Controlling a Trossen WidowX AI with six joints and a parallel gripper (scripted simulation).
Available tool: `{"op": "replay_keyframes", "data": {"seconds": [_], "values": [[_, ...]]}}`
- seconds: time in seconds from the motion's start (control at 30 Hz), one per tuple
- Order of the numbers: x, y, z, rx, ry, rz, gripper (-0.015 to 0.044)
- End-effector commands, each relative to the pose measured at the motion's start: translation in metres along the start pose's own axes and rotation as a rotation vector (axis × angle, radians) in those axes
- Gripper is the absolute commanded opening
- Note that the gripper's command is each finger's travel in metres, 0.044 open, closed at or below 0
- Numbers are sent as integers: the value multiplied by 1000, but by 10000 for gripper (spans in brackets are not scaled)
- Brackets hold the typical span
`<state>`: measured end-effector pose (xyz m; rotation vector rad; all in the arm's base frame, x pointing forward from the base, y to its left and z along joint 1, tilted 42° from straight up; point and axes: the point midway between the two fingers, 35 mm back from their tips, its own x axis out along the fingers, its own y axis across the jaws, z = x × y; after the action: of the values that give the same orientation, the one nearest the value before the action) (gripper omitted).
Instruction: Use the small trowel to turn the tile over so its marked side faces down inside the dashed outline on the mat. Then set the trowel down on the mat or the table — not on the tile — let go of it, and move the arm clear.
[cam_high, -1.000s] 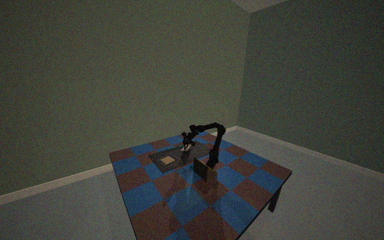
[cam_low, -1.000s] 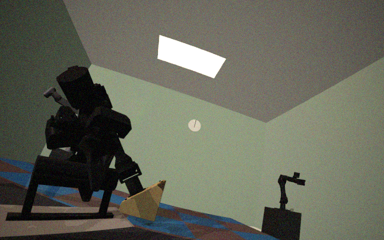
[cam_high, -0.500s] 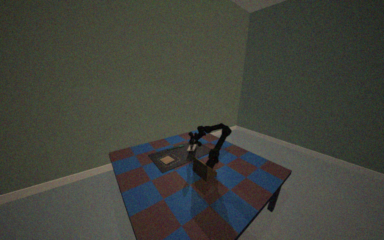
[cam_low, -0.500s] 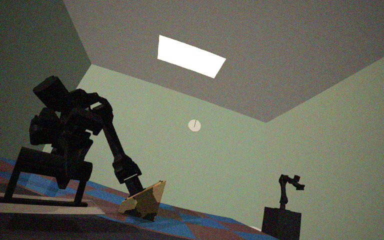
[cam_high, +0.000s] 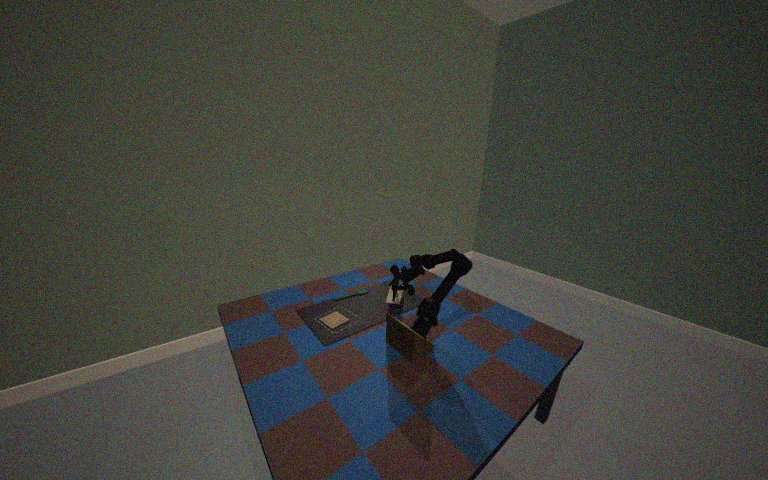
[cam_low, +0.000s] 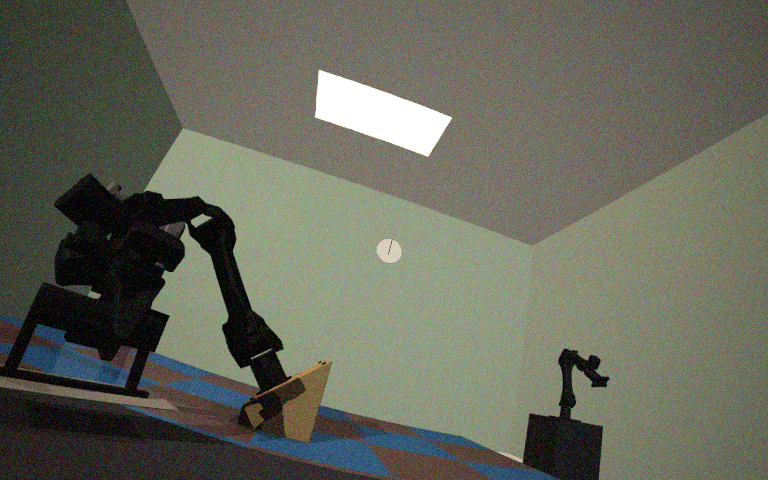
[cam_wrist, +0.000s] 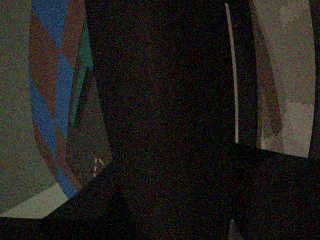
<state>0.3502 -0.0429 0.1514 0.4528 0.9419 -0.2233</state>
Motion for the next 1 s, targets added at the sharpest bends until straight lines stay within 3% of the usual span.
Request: {"op": "replay_keyframes", "data": {"seconds": [0.0, 0.97], "values": [[-11, -5, -3, -27, -11, 28, 0], [14, -31, -2, -30, -11, 23, 0]]}}
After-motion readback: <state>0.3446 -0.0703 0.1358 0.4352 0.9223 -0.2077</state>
